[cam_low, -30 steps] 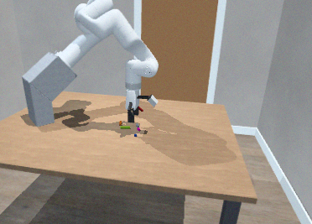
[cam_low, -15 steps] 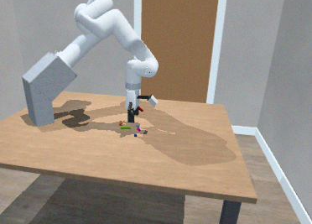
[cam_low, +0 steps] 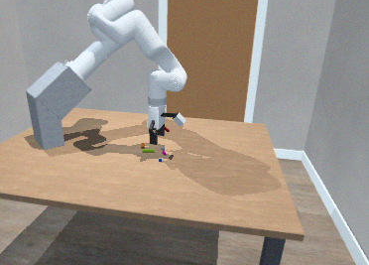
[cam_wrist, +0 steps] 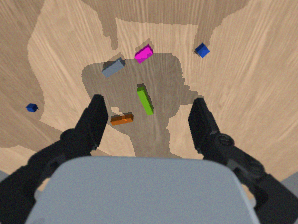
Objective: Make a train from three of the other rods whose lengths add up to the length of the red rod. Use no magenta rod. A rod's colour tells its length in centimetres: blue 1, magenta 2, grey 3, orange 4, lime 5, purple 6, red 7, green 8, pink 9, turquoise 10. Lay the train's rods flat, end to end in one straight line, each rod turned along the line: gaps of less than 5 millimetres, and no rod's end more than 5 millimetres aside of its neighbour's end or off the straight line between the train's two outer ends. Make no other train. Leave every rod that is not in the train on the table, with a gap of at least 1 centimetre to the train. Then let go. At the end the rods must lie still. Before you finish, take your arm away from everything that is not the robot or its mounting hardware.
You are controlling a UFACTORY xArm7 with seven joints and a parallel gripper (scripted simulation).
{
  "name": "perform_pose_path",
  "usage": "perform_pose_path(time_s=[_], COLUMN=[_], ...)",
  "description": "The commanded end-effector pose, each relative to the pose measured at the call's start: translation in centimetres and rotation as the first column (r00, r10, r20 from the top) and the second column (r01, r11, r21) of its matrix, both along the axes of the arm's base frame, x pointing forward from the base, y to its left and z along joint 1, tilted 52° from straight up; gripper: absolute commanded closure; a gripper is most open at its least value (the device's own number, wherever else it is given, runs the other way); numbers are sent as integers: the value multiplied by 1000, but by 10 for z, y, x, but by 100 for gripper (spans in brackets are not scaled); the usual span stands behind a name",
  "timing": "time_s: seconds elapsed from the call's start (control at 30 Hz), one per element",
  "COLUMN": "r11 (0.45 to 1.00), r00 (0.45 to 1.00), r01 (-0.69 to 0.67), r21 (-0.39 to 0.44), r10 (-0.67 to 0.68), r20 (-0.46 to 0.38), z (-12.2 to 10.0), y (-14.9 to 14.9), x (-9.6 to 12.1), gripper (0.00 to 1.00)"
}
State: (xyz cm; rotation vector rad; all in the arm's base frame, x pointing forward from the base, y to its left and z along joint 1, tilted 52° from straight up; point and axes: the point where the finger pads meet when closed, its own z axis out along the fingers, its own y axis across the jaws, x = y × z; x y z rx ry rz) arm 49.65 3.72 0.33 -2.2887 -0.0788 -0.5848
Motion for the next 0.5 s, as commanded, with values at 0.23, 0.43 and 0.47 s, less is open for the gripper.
perform_pose_path(time_s=[0.23, 0.43, 0.47], r11=[959, 901, 889], r00=[934, 839, 820], r01=[258, 410, 435], r21=[116, 140, 141], r10=[-216, -312, -327], r20=[-286, -445, -470], z=[4, 3, 2], y=[16, 21, 22], x=[-23, -36, -39], gripper=[0, 0, 0])
